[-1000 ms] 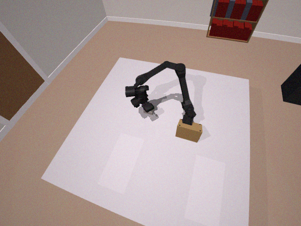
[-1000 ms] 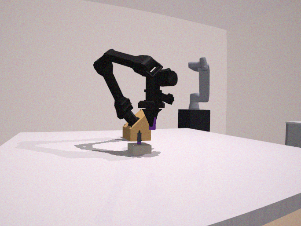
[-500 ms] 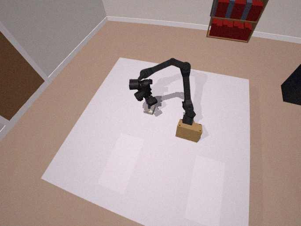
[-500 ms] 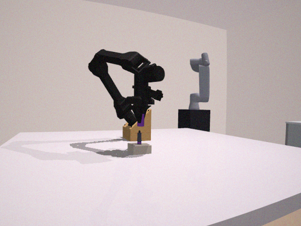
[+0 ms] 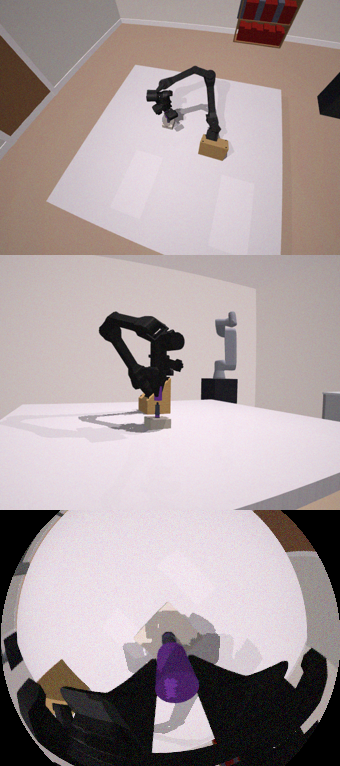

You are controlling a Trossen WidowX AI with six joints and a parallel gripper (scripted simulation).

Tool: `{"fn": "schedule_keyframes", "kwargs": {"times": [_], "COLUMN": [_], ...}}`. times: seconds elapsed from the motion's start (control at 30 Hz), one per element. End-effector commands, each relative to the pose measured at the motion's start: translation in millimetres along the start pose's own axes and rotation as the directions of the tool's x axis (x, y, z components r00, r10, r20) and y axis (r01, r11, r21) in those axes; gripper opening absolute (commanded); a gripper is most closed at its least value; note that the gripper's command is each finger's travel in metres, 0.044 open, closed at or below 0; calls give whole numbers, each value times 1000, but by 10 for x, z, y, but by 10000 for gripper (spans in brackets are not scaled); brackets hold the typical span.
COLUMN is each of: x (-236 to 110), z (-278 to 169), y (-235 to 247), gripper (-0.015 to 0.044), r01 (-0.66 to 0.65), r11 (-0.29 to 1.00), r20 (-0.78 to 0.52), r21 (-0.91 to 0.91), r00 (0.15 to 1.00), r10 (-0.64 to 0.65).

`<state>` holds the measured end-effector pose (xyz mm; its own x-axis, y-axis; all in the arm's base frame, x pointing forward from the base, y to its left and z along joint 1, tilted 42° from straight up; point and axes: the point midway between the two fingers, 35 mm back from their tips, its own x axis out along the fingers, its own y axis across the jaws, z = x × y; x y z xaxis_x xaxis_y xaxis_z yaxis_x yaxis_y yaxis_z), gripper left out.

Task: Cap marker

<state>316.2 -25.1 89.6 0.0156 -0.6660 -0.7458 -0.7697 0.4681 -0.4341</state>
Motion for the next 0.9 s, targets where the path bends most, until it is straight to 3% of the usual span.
{"fn": "schedule_keyframes", "kwargs": {"times": [0.0, 0.87], "x": [80, 471], "z": [-9, -23], "y": [-2, -2], "gripper": [0, 0], "r01": [3, 5], "r11": [1000, 1000], "r20": [-5, -7], "r21": [-6, -6], "r00": [1000, 1000], "r10": [-3, -5]}}
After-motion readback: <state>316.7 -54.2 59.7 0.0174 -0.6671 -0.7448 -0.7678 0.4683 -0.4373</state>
